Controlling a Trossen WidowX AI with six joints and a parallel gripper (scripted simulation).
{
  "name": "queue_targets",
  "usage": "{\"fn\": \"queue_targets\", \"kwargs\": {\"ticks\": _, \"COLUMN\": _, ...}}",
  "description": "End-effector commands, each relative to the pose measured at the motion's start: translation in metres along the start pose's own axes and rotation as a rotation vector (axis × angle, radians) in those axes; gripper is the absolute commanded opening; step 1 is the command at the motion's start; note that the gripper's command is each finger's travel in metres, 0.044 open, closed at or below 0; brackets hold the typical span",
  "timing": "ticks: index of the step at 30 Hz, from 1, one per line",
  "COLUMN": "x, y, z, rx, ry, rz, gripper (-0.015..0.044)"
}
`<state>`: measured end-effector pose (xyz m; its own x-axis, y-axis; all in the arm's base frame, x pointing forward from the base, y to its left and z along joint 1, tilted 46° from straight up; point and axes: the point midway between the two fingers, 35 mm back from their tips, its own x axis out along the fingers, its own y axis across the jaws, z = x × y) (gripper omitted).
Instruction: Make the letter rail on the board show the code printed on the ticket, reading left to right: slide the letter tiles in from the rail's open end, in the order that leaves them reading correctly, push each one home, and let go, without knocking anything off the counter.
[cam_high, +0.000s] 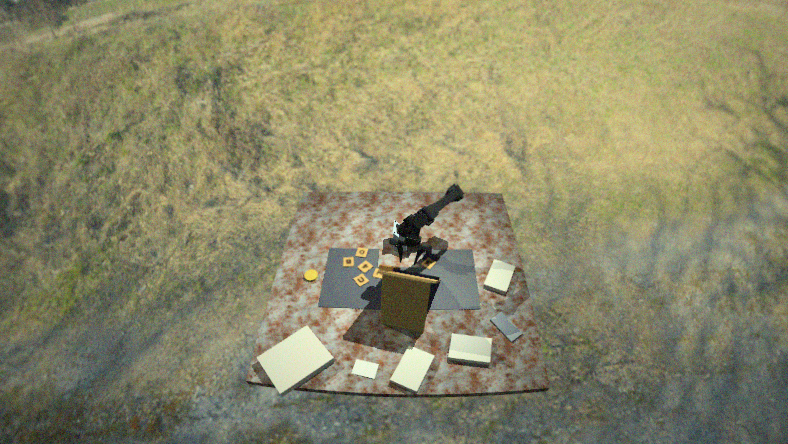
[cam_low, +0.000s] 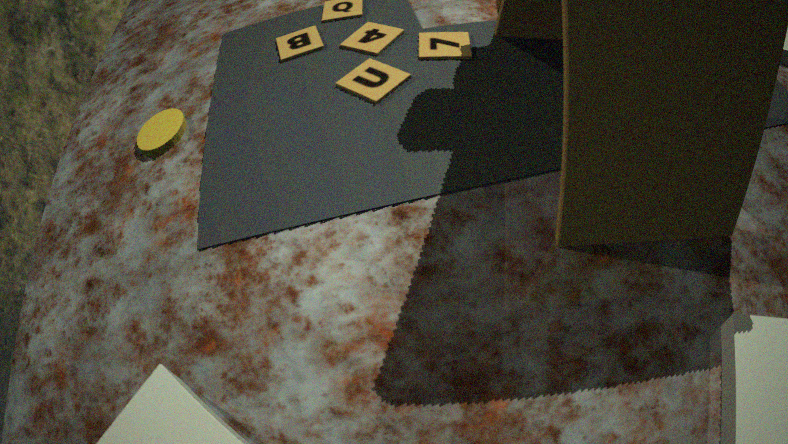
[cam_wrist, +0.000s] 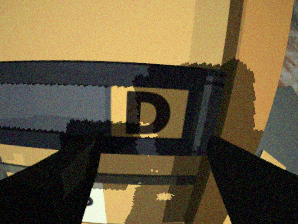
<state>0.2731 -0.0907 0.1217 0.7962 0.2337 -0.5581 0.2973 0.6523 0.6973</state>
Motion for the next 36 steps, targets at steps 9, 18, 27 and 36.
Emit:
{"fn": "queue_targets", "kwargs": {"ticks": 9, "x": -0.004, "y": 0.001, "z": 0.001, "rx": 0.001, "ry": 0.0, "rz": -0.001, "gripper": 0.0242}}
{"fn": "queue_targets", "kwargs": {"ticks": 18, "x": -0.004, "y": 0.001, "z": 0.001, "rx": 0.001, "ry": 0.0, "rz": -0.001, "gripper": 0.0006}}
{"fn": "queue_targets", "kwargs": {"ticks": 27, "x": -0.002, "y": 0.002, "z": 0.002, "rx": 0.0, "ry": 0.026, "rz": -0.006, "gripper": 0.0}}
{"fn": "queue_targets", "kwargs": {"ticks": 36, "x": 0.01, "y": 0.019, "z": 0.016, "rx": -0.009, "ry": 0.384, "rz": -0.033, "gripper": 0.0}}
